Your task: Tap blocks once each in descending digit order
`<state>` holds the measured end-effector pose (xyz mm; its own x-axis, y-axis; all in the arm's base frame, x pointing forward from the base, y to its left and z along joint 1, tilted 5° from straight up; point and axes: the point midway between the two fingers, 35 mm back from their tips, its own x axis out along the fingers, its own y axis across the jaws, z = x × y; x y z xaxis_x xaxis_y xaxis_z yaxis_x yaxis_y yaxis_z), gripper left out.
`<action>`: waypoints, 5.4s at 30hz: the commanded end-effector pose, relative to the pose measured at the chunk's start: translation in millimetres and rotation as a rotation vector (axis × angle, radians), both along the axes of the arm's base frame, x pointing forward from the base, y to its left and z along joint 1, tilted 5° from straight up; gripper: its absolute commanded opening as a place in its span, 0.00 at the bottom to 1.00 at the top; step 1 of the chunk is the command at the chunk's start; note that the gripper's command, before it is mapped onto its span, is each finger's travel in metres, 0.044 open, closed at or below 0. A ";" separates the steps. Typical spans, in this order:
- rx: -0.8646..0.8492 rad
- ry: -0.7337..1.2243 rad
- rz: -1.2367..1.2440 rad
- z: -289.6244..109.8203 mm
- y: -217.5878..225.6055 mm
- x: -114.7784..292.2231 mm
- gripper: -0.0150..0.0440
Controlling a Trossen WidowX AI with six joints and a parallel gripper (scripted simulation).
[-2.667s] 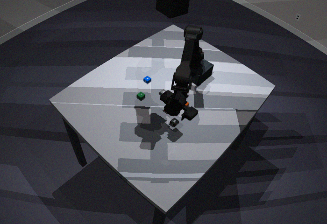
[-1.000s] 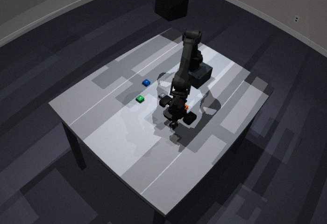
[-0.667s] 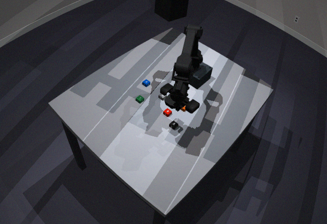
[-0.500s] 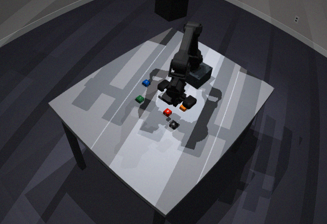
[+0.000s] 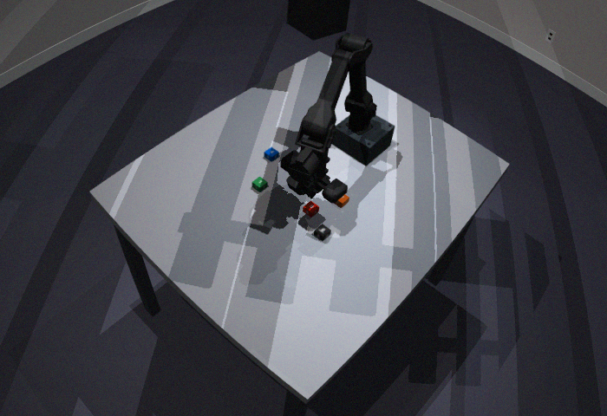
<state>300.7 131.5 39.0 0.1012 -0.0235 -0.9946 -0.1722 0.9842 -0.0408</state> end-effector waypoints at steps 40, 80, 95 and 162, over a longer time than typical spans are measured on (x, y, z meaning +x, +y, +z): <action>0.004 0.002 0.003 37.9 1.2 -3.1 0.29; 0.007 0.010 0.003 -39.8 31.2 -95.3 0.29; 0.007 0.010 0.003 -53.1 30.6 -94.5 0.29; -0.005 0.006 0.003 -44.5 -105.4 -45.4 0.29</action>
<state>259.0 26.1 2.1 0.1114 -0.0312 -0.9933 -0.1704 0.9841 -0.0500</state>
